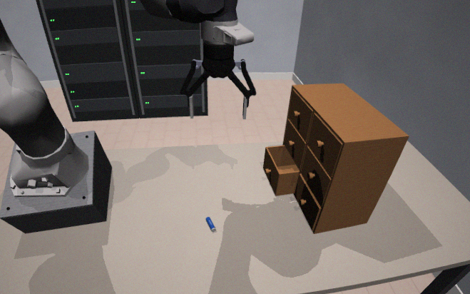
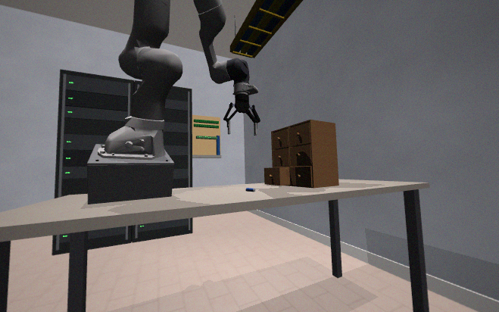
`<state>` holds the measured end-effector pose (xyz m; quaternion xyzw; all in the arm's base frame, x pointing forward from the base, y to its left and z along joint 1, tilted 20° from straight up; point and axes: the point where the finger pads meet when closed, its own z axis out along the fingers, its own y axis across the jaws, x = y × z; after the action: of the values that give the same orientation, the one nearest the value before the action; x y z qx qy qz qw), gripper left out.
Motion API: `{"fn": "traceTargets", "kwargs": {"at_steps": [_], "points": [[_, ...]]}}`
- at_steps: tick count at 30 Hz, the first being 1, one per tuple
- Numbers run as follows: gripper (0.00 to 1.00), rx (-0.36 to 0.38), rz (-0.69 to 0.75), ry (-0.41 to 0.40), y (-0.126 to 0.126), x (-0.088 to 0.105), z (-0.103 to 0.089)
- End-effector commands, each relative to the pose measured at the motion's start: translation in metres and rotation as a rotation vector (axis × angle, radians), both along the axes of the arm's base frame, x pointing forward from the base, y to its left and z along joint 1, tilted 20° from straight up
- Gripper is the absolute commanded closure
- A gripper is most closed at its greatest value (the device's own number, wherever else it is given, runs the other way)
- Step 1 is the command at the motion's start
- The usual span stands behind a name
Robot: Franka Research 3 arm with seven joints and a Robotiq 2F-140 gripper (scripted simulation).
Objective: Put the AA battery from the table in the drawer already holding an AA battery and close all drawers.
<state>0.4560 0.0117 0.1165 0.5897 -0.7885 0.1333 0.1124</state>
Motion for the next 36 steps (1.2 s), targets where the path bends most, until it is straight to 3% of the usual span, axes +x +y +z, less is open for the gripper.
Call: {"fn": "traceTargets", "kwargs": {"at_steps": [1,6,7,13,14,23,24,29,30,36], "points": [[0.0,0.021,0.184,0.068,0.002,-0.001,-0.001],[0.0,0.021,0.184,0.068,0.002,-0.001,-0.001],[0.0,0.024,0.325,0.118,0.002,-0.008,-0.004],[0.0,0.024,0.325,0.118,0.002,-0.008,-0.004],[0.0,0.026,0.465,0.167,0.002,-0.015,-0.007],[0.0,0.026,0.465,0.167,0.002,-0.015,-0.007],[0.0,0.028,0.601,0.215,0.002,-0.022,-0.01],[0.0,0.028,0.601,0.215,0.002,-0.022,-0.01],[0.0,0.029,0.734,0.262,0.002,-0.028,-0.012],[0.0,0.029,0.734,0.262,0.002,-0.028,-0.012]]}}
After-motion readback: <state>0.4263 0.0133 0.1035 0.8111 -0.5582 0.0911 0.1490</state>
